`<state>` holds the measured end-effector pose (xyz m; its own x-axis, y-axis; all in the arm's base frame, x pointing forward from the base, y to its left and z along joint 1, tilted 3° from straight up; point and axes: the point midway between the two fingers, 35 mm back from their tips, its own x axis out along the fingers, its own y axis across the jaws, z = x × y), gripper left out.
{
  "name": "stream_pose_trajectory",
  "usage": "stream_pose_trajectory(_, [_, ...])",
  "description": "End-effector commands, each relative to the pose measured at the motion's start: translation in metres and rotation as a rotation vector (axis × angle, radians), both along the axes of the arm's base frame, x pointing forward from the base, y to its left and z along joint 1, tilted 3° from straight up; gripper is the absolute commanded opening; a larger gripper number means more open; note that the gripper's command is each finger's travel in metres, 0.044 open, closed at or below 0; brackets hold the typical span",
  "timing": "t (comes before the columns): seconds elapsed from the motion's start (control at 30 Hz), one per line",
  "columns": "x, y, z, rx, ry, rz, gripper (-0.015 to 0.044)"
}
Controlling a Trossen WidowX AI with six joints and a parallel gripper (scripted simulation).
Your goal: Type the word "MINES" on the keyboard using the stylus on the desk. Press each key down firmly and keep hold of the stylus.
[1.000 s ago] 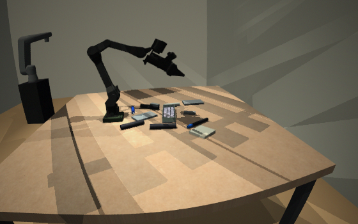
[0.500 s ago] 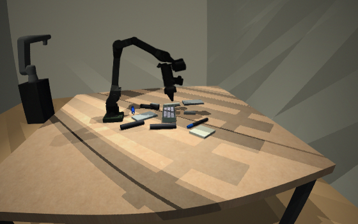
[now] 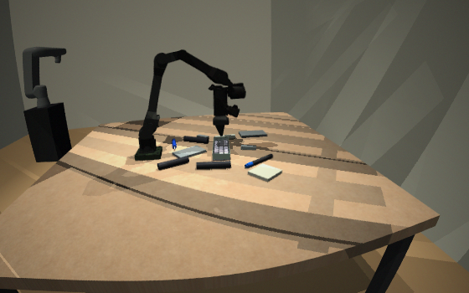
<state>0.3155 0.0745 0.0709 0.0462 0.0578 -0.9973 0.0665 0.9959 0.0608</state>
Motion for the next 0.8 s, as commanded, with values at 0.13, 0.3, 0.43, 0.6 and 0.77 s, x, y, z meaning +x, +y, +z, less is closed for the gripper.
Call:
stream_pose_trajectory(0.13, [-0.004,-0.056,-0.005,-0.004,0.013,-0.005,0.0])
stream_pose_trajectory(0.3, [-0.006,-0.064,-0.006,-0.005,0.013,-0.005,0.0])
stream_pose_trajectory(0.43, [-0.006,-0.064,-0.006,-0.005,0.013,-0.005,0.0])
stream_pose_trajectory(0.6, [-0.006,-0.072,-0.006,-0.006,0.013,-0.005,0.0])
stream_pose_trajectory(0.77, [-0.01,-0.126,-0.009,-0.011,0.014,-0.005,0.0])
